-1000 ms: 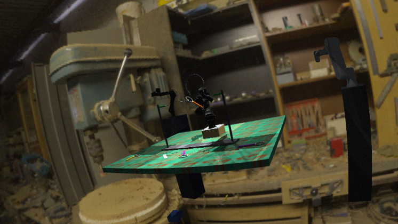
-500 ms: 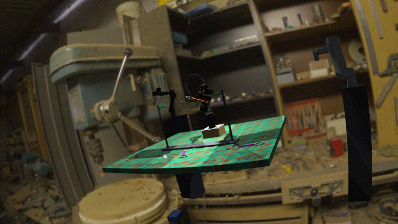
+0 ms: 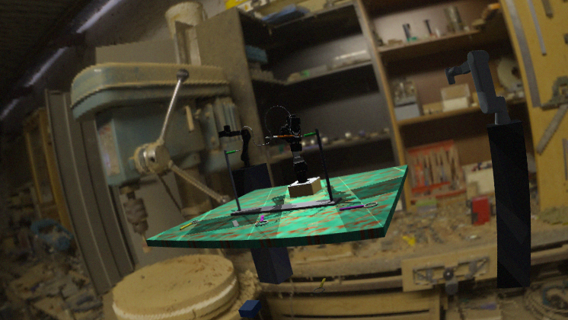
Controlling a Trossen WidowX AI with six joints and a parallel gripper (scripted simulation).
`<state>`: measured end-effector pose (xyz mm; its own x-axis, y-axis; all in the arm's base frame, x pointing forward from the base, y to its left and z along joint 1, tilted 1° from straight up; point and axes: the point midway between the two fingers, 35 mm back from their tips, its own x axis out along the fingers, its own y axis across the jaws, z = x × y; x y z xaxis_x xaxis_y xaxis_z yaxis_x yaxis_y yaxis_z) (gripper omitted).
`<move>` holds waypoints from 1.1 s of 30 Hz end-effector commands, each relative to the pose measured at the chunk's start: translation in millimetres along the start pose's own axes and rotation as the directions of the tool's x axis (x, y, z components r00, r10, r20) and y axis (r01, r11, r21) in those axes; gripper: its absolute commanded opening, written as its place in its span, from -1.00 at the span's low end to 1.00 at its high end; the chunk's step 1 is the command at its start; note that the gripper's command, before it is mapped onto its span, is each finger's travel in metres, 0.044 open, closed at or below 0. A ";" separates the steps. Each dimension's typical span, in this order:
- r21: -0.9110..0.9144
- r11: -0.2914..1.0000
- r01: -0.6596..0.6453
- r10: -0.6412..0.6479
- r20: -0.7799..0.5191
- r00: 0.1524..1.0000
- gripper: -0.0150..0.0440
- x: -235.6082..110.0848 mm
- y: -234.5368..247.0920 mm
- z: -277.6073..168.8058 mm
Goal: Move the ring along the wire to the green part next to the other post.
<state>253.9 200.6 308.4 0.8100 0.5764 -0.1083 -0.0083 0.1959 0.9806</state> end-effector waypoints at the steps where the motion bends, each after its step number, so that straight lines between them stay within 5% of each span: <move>1: 0.074 0.996 -0.045 0.046 -0.005 0.999 -1.00 -0.7 16.3 0.2; 33: 0.473 0.850 -0.231 0.248 0.026 0.968 -1.00 -17.8 89.9 23.9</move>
<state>254.5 191.3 393.3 0.8017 0.5852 0.1215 0.0869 -0.3152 0.9450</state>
